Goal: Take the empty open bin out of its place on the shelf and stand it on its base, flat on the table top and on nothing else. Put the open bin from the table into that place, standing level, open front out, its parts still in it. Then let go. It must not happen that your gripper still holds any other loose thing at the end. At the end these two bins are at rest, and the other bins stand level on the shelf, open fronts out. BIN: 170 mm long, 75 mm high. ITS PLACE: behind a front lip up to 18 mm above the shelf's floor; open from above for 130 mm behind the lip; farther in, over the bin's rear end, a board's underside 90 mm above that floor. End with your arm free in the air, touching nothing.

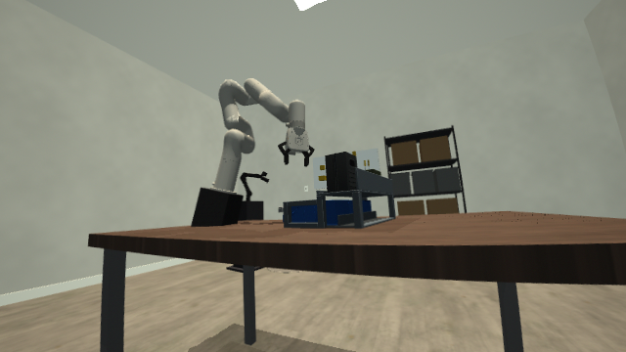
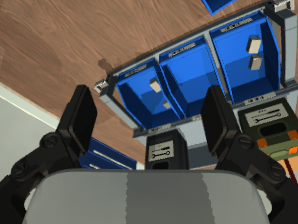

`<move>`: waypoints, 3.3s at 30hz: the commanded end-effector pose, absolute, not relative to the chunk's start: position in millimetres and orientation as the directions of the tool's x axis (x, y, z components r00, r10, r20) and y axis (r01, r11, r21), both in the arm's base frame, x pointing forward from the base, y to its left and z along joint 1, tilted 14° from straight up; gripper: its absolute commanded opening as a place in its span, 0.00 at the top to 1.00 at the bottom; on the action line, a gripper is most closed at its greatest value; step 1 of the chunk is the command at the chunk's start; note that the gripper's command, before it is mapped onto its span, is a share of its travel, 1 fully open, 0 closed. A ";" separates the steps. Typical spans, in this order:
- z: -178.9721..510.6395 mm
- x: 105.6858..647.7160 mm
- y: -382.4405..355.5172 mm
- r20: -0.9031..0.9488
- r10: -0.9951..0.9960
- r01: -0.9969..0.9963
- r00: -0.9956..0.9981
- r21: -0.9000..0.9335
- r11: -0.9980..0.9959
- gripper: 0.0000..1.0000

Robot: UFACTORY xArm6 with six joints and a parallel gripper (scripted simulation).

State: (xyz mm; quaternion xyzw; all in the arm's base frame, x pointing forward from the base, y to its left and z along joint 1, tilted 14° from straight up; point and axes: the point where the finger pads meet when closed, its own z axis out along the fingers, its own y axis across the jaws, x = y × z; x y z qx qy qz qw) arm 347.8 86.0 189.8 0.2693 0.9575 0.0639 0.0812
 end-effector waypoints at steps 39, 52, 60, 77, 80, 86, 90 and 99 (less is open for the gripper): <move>180.7 337.5 97.3 -0.209 0.124 0.099 -0.970 0.127 0.987 0.00; 179.7 336.3 98.4 -0.217 0.081 0.056 -0.973 0.120 0.991 0.00; 179.3 335.9 98.7 -0.220 0.067 0.041 -0.973 0.117 0.992 0.00; 179.1 335.7 98.9 -0.221 0.060 0.035 -0.973 0.116 0.993 0.00; 179.1 335.7 98.9 -0.221 0.060 0.035 -0.973 0.116 0.993 0.00; 179.1 335.7 98.9 -0.221 0.060 0.035 -0.973 0.116 0.993 0.00; 179.1 335.7 98.9 -0.221 0.060 0.035 -0.973 0.116 0.993 0.00; 179.1 335.7 98.9 -0.221 0.060 0.035 -0.973 0.116 0.993 0.00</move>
